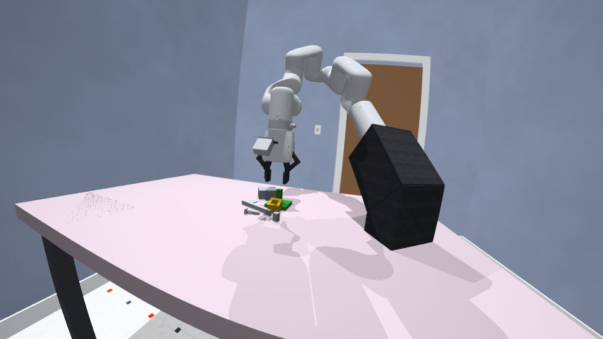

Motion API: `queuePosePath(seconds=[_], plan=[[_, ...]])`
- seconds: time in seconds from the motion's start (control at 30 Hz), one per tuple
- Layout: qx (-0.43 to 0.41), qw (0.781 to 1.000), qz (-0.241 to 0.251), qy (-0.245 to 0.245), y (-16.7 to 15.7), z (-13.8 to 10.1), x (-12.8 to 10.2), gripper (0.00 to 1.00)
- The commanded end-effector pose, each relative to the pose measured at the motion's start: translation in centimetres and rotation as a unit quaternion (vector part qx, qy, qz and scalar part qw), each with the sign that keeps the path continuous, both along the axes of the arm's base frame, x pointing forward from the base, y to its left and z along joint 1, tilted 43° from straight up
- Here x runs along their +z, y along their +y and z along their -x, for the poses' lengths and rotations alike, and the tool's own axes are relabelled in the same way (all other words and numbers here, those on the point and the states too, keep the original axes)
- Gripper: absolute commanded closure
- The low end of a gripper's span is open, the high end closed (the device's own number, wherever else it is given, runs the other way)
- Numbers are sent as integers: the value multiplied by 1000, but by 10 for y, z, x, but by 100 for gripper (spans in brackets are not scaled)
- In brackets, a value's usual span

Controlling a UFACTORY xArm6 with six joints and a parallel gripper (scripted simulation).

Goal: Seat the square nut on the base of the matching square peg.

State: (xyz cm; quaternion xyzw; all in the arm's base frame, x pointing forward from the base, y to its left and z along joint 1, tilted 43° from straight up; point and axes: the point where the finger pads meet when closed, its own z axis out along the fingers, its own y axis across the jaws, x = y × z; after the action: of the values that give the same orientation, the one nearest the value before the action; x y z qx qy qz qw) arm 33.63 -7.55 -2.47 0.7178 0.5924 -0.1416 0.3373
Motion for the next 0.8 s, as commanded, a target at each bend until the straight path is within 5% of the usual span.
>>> queuePosePath(seconds=[0.0, 0.77], plan=[[0, 1000, -1, -1, 1, -1, 0, 40], [0, 1000, 1, -1, -5, -3, -6, 40]])
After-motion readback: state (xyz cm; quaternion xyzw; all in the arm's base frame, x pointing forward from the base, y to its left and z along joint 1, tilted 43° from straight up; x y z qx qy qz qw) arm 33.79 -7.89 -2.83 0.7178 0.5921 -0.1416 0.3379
